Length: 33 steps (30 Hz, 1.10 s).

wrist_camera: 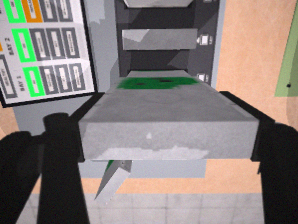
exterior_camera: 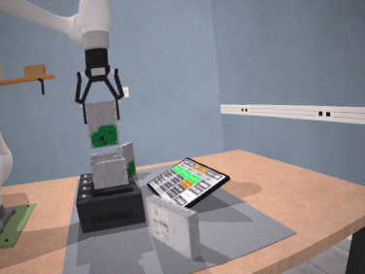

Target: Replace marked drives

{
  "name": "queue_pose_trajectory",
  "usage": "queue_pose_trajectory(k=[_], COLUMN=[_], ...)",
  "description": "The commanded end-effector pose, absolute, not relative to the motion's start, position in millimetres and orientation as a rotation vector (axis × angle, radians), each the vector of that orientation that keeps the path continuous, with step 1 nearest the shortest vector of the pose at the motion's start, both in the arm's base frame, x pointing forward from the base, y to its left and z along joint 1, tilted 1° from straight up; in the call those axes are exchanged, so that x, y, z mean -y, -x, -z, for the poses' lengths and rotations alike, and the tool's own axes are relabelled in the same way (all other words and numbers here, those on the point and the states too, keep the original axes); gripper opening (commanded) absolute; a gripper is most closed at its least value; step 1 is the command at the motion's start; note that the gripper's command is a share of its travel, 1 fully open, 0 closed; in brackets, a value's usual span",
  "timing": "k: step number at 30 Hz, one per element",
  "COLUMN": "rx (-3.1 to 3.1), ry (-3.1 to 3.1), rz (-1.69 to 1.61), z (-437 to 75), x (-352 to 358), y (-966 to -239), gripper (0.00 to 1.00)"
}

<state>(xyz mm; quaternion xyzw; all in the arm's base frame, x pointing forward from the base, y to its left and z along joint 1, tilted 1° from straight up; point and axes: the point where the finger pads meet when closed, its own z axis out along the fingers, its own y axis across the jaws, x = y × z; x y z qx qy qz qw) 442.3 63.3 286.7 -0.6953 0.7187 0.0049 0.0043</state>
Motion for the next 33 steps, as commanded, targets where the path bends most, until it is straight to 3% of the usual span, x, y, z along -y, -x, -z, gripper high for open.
queue_pose_trajectory(k=[1, 33], rx=[-2.253, -2.252], ry=[2.177, 2.177], rz=[-0.013, -0.014], z=[-287, -289], x=[-79, -194], y=[-441, -400], gripper=[0.10, 0.10])
